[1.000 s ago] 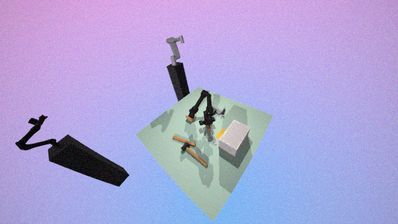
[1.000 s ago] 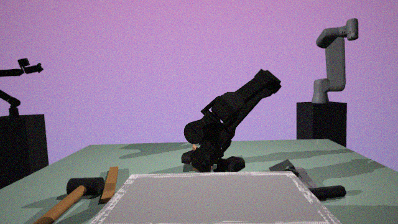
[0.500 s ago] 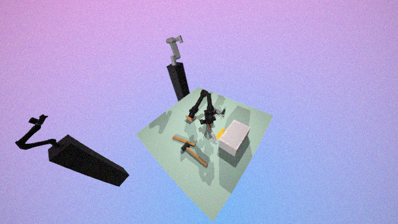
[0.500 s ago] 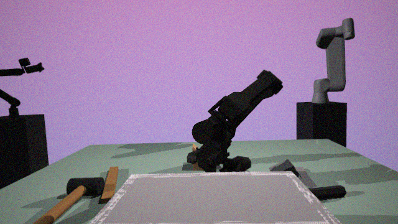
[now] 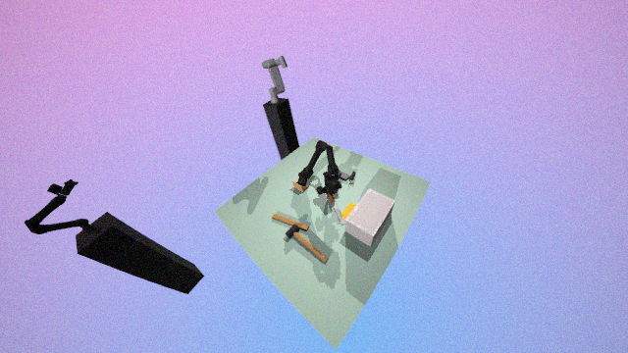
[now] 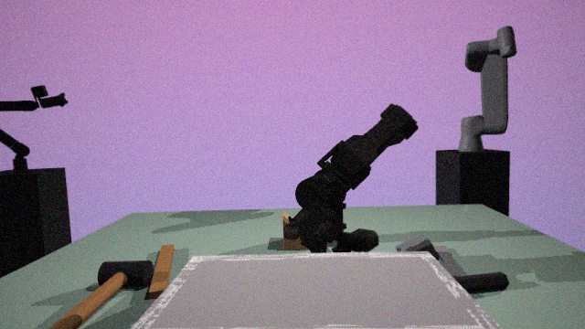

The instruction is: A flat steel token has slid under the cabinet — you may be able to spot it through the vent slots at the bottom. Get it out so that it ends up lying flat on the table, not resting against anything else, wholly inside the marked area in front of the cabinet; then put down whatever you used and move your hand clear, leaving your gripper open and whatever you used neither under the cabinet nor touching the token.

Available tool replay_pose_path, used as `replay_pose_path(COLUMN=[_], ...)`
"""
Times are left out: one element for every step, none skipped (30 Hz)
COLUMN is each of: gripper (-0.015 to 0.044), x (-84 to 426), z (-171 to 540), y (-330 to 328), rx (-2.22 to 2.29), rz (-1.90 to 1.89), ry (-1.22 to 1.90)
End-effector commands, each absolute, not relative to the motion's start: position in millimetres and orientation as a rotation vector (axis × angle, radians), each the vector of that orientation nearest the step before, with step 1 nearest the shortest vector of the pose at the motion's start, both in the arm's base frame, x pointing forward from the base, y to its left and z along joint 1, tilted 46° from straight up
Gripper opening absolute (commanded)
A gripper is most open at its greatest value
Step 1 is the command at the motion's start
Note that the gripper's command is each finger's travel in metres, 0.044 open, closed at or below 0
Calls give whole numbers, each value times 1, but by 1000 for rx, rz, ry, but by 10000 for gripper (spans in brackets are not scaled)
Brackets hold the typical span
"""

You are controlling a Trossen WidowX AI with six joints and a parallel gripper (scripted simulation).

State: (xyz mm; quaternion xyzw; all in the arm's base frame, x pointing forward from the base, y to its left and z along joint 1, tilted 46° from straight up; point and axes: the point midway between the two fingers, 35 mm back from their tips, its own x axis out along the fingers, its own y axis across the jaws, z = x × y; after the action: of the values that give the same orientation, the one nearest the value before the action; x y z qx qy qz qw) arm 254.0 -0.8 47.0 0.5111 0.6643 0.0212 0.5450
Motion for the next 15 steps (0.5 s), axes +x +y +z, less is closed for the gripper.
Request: replay_pose_path(gripper=[0,0,0,0,0,0,0,0,0,0,0,0,0,0,0], x=[255,255,255,255,255,255,255,255,255,255,255,256,256,256,256], z=[53,54,55,56,57,58,59,59,60,61,62,63,64,65,66], y=[3,4,4,5,6,7,8,9,10,11,12,12,13,14,15], rx=[1211,1211,1211,1211,1211,1211,1211,1211,1211,1211,1211,1212,1212,1212,1212], rz=[56,57,57,57,57,57,57,57,57,57,57,57,57,57,57], ry=[1565,1565,1565,1565,1565,1565,1565,1565,1565,1565,1565,1565,1565,1565,1565])
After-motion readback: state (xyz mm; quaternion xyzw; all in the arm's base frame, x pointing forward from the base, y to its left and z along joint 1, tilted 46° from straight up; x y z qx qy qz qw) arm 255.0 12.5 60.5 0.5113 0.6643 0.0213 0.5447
